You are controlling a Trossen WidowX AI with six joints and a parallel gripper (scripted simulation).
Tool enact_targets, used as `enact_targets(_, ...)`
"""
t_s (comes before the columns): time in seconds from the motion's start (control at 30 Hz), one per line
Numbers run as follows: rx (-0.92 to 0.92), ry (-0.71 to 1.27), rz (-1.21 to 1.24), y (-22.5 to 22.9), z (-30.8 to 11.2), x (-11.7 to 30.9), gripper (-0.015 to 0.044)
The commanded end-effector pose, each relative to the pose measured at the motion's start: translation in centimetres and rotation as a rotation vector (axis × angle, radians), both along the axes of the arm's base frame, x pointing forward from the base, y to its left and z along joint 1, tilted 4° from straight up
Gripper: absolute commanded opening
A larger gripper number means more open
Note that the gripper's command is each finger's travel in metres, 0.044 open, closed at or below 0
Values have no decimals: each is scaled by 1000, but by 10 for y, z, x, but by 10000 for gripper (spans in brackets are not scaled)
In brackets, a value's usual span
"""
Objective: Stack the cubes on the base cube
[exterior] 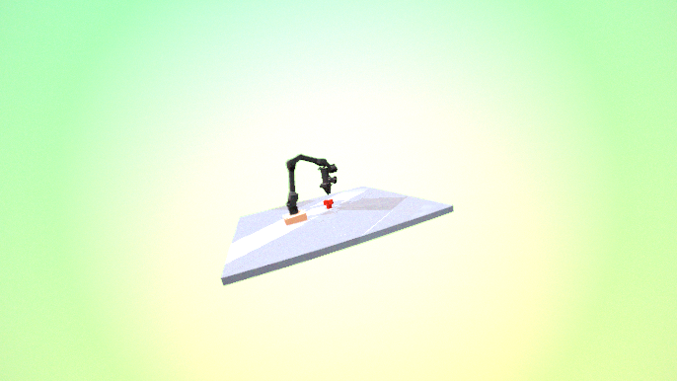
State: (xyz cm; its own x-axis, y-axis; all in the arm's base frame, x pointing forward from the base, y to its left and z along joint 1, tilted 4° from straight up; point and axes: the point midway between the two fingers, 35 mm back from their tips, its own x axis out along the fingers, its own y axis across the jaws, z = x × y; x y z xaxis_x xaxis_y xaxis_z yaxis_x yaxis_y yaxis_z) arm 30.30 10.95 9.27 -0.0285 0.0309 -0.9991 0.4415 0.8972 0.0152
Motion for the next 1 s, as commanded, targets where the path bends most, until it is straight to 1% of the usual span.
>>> enact_targets(0.0,1,-3,6,0,5,0,205)
enact_targets(0.07,1,-3,6,0,5,0,205)
enact_targets(0.3,1,-3,0,0,13,1,389)
enact_targets(0.33,1,-3,0,0,13,1,400)
enact_targets(0.4,3,-5,-1,10,12,-3,400)
enact_targets(0.43,4,-4,-1,22,13,-9,400)
enact_targets(0.67,13,2,-1,110,20,-74,400)
enact_targets(0.73,14,3,-1,117,21,-81,400)
enact_targets(0.97,14,3,-1,117,21,-81,400)
